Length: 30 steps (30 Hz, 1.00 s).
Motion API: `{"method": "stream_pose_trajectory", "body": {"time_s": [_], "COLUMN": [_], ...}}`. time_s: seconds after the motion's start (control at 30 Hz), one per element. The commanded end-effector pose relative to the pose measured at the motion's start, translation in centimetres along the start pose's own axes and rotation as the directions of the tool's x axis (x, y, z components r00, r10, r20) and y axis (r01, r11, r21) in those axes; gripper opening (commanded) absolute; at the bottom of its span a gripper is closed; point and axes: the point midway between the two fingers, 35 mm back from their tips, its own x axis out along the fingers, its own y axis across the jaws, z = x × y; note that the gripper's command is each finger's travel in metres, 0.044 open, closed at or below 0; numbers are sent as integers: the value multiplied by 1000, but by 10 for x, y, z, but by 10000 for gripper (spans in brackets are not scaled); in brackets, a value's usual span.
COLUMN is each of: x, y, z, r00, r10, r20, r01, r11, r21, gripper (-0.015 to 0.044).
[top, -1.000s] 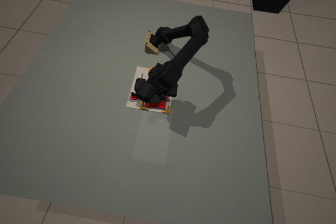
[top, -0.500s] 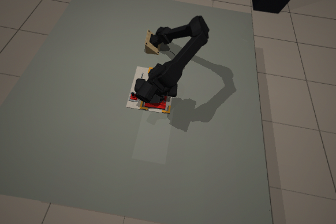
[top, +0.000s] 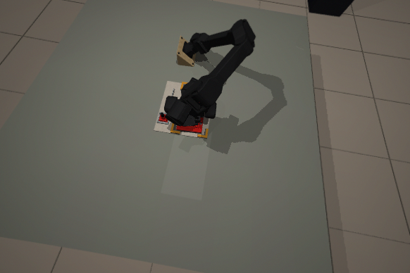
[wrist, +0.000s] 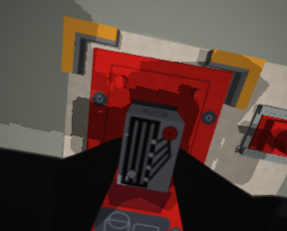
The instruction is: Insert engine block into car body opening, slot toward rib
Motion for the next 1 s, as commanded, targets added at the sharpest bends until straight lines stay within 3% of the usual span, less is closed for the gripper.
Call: {"method": "stream_pose_trajectory", "body": {"time_s": [0.0, 0.97], "x": [1, 7], "y": [1, 0], "z": [0, 0], "r00": [1000, 1000], "r10": [4, 4], "r20": [3, 3], "r01": [-4, -5], "r11": [1000, 1000], "r21": [4, 5], "gripper": [160, 160]}}
